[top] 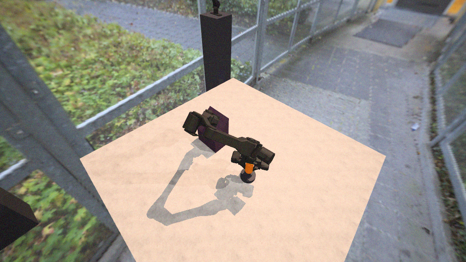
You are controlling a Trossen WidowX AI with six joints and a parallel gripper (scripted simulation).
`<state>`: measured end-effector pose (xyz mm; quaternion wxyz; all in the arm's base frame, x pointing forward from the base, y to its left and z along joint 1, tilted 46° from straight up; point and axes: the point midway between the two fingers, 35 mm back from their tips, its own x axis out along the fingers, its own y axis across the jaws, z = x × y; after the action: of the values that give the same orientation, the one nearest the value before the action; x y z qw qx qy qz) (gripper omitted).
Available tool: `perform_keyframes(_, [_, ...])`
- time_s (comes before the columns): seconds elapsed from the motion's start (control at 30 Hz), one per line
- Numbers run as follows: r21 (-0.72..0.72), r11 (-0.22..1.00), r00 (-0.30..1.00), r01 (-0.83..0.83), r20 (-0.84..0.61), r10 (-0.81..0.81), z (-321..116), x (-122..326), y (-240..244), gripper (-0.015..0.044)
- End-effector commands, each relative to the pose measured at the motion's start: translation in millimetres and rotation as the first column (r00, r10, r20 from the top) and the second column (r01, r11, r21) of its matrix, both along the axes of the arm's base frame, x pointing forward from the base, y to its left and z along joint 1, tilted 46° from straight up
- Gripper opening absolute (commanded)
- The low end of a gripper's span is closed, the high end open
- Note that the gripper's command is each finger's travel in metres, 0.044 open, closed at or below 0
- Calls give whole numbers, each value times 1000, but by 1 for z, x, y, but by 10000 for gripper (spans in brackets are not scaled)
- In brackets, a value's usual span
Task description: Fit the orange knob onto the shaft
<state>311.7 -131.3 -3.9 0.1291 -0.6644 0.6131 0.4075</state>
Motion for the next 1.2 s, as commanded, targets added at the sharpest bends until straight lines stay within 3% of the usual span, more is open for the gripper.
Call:
perform_keyframes(0.0, [0, 1000, 1000, -3, -1, 3, -1, 0, 0, 0])
perform_keyframes(0.4, [1, 1000, 1000, -9, -7, 9, 3, 1, 3, 0])
perform_keyframes(0.63, [28, 989, 978, -145, -145, 147, 3, 2, 2, 0])
perform_keyframes(1.17, [29, 989, 978, -147, -147, 149, -1, 0, 0, 0])
